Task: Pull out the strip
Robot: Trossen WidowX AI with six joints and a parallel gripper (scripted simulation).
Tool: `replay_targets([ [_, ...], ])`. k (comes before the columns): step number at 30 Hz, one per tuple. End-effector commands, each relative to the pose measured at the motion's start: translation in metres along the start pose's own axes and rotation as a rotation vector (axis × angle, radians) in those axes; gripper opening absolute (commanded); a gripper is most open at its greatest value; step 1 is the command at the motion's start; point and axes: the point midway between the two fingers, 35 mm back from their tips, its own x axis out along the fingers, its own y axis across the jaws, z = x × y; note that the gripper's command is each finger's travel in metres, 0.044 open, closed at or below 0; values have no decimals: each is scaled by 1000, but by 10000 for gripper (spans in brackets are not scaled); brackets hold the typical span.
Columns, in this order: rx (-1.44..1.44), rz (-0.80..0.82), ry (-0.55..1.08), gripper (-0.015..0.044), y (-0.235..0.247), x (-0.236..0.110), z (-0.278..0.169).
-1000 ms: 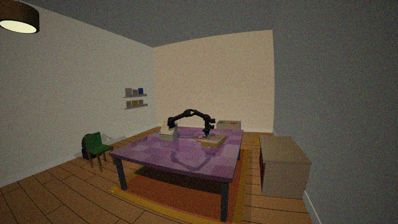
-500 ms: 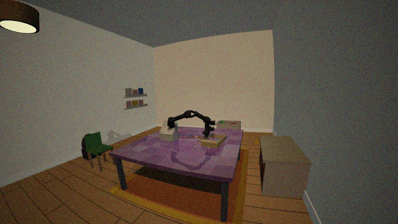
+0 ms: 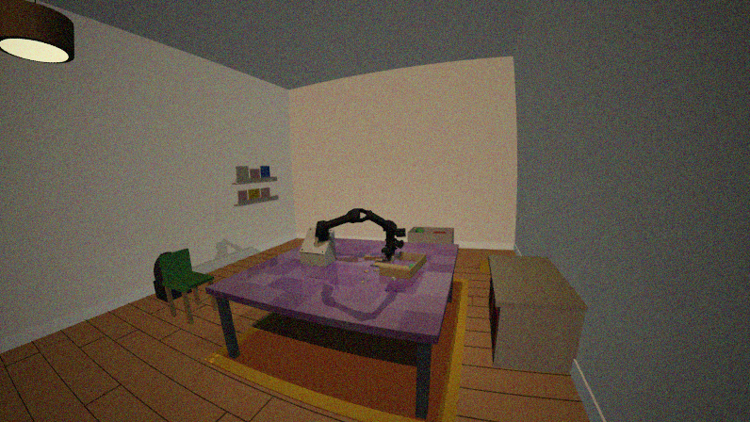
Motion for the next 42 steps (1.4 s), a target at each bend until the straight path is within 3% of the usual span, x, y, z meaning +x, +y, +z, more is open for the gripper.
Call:
replay_targets([
  [1,-4,-5,-2,250,0,0,0],
  [16,-4,-5,-2,250,0,0,0],
  [20,0,0,0,145,0,0,0],
  [26,0,0,0,105,0,0,0],
  [30,0,0,0,0,0,-1,-1],
  [42,-4,-1,0,0,-11,-27,-30],
])
